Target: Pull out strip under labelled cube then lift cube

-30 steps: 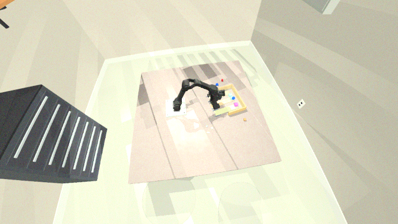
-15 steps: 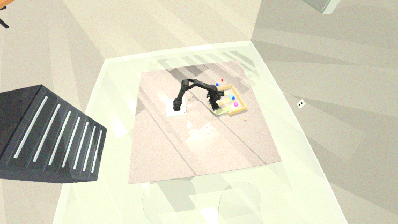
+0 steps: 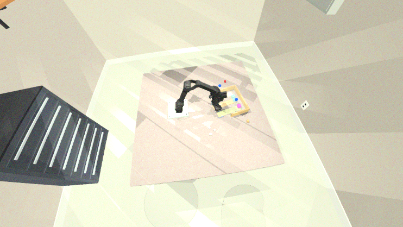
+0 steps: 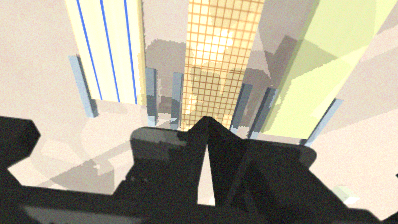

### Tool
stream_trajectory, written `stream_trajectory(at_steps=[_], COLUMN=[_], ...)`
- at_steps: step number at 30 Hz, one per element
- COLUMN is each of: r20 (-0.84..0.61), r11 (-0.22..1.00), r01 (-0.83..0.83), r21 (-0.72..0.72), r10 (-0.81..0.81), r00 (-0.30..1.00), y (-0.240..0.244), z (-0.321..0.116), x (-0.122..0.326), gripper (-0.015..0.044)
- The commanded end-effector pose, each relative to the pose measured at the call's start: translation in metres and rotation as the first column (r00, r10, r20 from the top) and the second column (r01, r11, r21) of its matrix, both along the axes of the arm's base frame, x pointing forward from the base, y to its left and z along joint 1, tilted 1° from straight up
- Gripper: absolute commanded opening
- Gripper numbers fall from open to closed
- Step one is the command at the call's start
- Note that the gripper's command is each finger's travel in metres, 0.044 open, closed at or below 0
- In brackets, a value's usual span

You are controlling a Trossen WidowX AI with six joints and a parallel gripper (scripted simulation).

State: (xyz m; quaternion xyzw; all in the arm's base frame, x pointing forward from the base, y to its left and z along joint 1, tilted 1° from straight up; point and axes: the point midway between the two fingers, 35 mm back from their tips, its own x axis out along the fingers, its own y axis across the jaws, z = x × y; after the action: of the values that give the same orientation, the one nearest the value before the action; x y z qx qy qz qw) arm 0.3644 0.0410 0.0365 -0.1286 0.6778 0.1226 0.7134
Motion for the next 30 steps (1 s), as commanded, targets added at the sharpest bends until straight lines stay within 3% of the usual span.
stream_trajectory(at_steps=[1, 30], r20=[-0.009, -0.012], r11=[1.0, 1.0], r01=[-0.005, -0.005], r21=[-0.002, -0.003], r10=[0.005, 0.005], r00=[1.0, 1.0], y=[-0.002, -0.017], z=[-0.004, -0.012], x=[-0.007, -0.049], gripper=[0.0, 0.0])
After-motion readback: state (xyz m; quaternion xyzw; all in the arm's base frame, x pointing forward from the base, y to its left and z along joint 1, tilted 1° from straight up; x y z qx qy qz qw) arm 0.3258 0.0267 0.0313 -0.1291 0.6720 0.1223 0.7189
